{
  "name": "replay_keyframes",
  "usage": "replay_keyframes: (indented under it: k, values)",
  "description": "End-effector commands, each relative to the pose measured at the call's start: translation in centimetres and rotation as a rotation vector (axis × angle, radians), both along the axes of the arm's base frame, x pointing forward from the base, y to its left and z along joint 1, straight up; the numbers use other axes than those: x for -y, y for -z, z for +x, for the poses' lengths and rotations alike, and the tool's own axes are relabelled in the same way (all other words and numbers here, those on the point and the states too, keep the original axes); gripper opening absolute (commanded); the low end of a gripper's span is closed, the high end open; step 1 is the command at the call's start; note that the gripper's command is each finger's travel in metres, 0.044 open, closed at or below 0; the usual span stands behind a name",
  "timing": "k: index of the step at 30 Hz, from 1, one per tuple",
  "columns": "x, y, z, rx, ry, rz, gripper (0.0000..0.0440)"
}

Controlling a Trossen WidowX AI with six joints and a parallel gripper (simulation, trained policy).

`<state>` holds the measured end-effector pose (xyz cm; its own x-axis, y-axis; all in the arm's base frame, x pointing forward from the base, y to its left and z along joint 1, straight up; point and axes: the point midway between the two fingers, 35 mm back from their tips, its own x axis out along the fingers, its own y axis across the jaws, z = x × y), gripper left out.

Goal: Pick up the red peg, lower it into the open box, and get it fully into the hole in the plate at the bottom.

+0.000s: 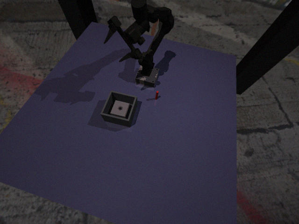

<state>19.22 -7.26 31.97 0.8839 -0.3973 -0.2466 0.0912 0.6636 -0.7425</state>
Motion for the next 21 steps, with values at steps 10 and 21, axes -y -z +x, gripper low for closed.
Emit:
replay_keyframes:
  k: [10,21]
  values:
    - [-3.0,4.3,1.4,-0.093,0.011,0.381,0.0440]
    - [-6.4,8.5,1.5,-0.227,0.112,0.713,0.0440]
